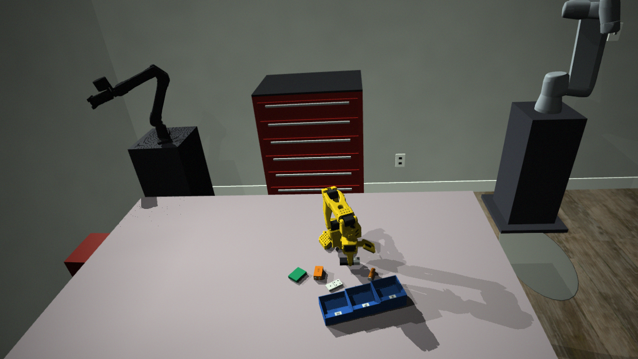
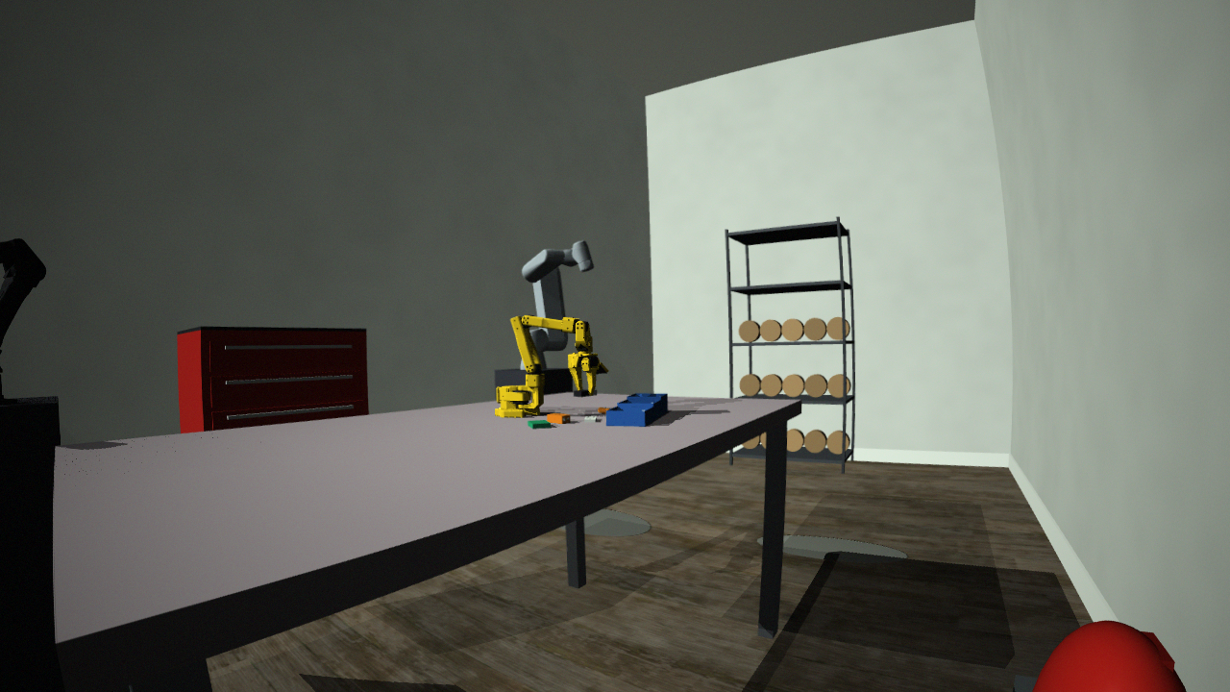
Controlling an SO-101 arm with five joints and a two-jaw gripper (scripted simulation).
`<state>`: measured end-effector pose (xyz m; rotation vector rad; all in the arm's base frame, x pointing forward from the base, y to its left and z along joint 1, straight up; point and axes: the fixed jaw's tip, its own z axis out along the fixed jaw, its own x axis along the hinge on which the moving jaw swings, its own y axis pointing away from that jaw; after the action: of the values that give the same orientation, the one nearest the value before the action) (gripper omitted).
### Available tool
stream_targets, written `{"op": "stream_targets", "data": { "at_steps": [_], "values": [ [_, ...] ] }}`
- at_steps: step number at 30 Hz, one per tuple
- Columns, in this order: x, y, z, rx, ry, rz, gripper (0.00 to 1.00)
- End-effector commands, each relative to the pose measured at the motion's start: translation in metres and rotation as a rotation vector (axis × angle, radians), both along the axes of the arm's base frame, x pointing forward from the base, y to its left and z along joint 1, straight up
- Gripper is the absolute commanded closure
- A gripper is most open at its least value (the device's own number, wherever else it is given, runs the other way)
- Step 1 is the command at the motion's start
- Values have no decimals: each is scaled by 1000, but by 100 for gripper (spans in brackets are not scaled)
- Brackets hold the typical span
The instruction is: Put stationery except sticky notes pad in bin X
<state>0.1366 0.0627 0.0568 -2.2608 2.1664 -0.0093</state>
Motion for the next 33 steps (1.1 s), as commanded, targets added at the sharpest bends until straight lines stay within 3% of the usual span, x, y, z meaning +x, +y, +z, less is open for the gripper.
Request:
{"op": "stream_targets", "data": {
  "at_steps": [1,10,21,24,29,31,33],
  "values": [
    [17,16,17,39,-64,-104,100],
    [47,56,44,133,-128,-434,100],
    [53,64,46,164,-144,-501,100],
    [64,75,46,223,-176,-590,100],
    [88,102,47,392,-229,-809,100],
    [88,102,47,392,-229,-809,100],
    [96,112,49,456,-237,-883,100]
  ]
}}
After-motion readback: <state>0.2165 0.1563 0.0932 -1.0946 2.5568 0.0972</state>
